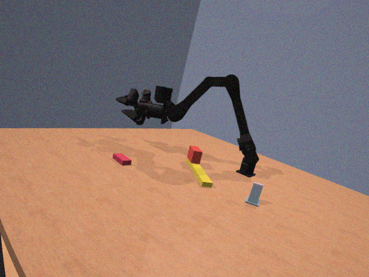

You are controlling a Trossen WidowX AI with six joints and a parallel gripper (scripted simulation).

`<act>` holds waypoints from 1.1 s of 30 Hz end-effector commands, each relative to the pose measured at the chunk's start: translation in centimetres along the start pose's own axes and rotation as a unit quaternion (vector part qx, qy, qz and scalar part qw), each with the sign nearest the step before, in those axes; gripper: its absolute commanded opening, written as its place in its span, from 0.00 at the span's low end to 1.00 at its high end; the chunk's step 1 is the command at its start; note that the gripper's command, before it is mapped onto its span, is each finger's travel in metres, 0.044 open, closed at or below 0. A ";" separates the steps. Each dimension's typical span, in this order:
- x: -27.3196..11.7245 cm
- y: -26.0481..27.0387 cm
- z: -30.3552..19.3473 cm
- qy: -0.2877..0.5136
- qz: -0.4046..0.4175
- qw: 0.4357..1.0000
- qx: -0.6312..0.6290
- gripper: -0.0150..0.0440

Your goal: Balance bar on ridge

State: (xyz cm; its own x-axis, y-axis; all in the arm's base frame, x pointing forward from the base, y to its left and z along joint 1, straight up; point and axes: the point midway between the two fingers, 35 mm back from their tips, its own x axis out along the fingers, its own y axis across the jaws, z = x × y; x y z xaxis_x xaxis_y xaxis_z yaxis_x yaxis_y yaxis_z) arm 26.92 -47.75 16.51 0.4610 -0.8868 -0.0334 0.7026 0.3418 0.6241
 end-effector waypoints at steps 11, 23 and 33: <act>-1.1 2.6 -3.6 0.100 -0.013 0.986 -0.131 0.79; -4.4 5.5 -7.6 0.226 0.005 0.928 -0.296 0.79; -8.6 7.4 -10.3 0.322 0.047 0.845 -0.424 0.79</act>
State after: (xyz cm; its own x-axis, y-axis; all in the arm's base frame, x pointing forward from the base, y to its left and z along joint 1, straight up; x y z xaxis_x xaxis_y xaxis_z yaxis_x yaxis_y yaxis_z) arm 33.51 -36.33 12.98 0.5448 -0.6276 -0.5562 0.7304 0.6809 -0.0529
